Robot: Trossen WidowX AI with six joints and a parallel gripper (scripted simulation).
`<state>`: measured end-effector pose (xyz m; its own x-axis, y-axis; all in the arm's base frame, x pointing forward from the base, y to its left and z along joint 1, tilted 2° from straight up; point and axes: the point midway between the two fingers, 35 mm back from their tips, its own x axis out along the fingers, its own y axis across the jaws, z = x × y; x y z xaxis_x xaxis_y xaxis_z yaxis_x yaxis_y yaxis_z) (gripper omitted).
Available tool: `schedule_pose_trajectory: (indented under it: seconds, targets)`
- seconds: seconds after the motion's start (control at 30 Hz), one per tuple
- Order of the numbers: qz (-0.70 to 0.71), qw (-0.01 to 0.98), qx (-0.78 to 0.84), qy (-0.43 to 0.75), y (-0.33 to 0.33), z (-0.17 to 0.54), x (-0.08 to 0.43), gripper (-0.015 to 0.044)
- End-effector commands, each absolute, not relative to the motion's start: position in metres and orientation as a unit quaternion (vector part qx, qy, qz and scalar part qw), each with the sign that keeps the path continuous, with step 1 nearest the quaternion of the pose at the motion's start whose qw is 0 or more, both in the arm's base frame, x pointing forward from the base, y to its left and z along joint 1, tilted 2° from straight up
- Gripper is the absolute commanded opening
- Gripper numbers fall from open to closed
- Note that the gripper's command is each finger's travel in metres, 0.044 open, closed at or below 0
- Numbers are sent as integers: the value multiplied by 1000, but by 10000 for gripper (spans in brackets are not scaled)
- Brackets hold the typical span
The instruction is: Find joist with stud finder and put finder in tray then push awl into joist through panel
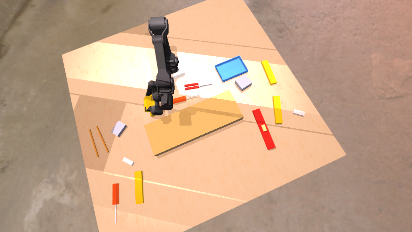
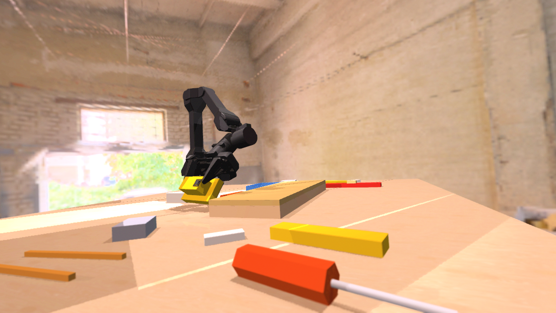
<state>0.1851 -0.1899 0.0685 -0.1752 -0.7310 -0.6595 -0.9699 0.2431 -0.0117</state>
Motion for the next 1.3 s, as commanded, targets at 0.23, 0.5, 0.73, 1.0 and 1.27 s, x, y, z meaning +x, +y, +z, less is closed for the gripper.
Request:
schedule_pose_trajectory:
  seconds: [0.23, 0.5, 0.73, 1.0, 1.27]
  targets:
    - [184, 252, -585, 748, -189, 68, 186, 0]
    - [164, 226, -590, 758, -188, 66, 186, 0]
    - [145, 203, -596, 763, -187, 65, 186, 0]
    - [143, 198, -599, 762, -189, 70, 192, 0]
    - [128, 188, -607, 762, -195, 87, 204, 0]
